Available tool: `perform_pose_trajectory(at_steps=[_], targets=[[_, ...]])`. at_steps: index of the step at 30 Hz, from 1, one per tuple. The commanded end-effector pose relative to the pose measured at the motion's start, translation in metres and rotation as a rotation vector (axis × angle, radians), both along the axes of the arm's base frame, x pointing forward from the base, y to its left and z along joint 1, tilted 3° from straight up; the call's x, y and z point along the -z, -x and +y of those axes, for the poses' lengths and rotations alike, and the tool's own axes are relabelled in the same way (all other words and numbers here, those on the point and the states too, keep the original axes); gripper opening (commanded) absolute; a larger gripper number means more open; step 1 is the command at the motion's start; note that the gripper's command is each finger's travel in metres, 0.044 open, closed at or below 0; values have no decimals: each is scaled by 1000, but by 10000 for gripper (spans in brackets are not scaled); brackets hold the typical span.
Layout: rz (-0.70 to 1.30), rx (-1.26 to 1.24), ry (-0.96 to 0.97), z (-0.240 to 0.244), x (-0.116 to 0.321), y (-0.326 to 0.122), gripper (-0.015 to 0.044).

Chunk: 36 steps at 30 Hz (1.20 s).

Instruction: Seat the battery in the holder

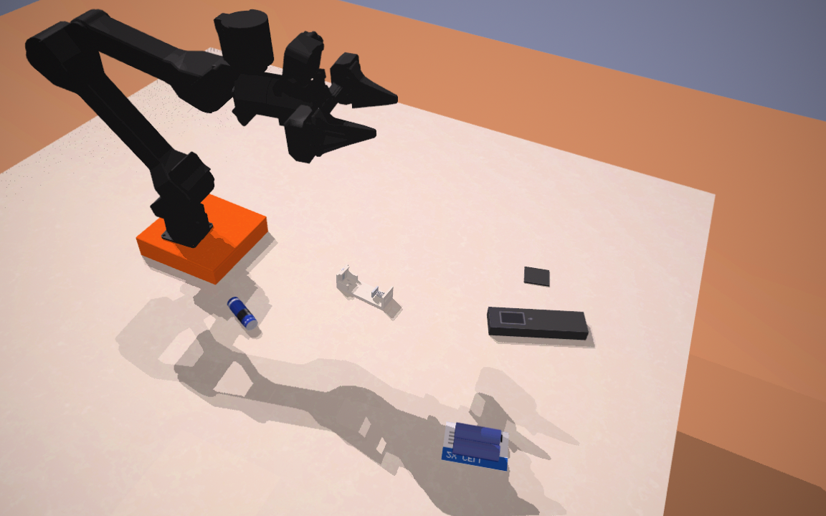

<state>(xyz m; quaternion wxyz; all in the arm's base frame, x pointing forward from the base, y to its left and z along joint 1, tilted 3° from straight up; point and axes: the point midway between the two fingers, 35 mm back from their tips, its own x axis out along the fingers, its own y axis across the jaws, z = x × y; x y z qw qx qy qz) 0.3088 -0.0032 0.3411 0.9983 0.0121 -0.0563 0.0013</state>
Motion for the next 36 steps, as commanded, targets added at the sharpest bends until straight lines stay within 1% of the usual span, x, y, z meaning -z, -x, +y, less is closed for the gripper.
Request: perform_pose_trajectory(at_steps=[1, 2, 4, 6, 7, 10, 13, 17, 20, 23, 36], targets=[[20, 8, 0, -2, 5, -2, 374], [80, 30, 1, -10, 18, -6, 347], [305, 114, -9, -37, 70, -13, 295], [468, 171, -28, -57, 107, -10, 242], [544, 196, -41, -65, 123, -7, 229], [783, 271, -94, -89, 173, 14, 229], [1006, 330, -164, -106, 214, 43, 229], [1289, 387, -284, -115, 255, 90, 229], [1501, 412, -400, -114, 276, 131, 229], [1576, 416, -447, -111, 280, 146, 229], [1576, 416, -447, -112, 286, 145, 229]])
